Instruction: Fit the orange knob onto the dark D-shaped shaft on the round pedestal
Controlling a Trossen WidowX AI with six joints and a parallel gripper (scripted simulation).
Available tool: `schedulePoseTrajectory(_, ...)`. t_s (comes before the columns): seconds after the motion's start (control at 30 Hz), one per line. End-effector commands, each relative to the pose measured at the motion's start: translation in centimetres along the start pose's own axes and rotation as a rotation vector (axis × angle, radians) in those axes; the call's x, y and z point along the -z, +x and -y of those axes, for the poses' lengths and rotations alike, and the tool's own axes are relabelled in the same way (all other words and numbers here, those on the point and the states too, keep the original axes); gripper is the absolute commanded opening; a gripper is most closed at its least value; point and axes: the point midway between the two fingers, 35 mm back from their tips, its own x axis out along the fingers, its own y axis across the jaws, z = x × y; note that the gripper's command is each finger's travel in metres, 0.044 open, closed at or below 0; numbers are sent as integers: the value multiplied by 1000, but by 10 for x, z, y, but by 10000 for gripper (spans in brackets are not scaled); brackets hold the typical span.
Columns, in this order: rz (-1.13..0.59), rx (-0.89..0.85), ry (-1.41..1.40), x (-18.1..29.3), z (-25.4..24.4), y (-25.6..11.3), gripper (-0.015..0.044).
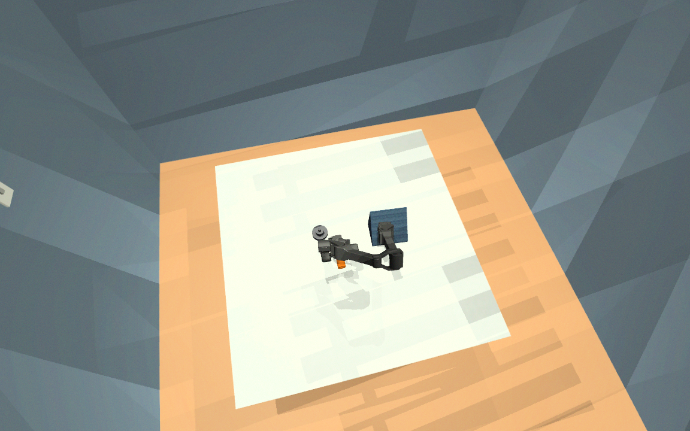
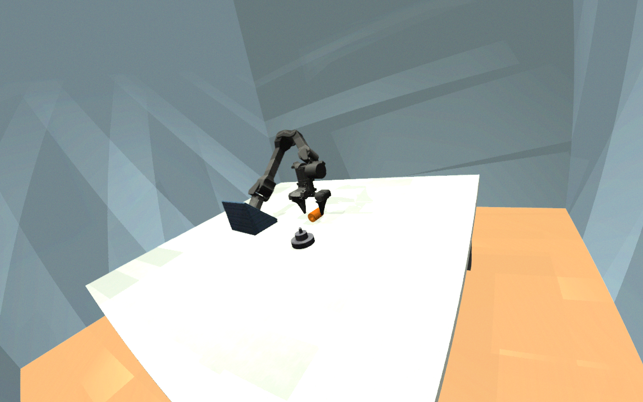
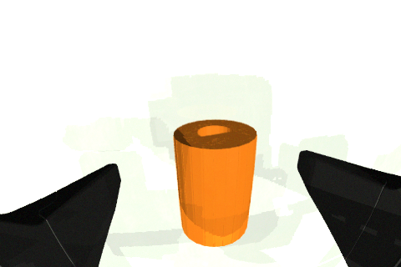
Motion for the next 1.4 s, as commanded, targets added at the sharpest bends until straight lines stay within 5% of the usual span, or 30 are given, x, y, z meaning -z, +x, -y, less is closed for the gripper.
schedulePoseTrajectory(0.0, -6, 3, 8, 0, 2, 7, 440)
schedulePoseTrajectory(0.33, -8, 3, 8, 1, 3, 20, 440)
schedulePoseTrajectory(0.6, -8, 3, 8, 1, 3, 20, 240)
schedulePoseTrajectory(1.37, 43, 4, 4, 3, 3, 18, 180)
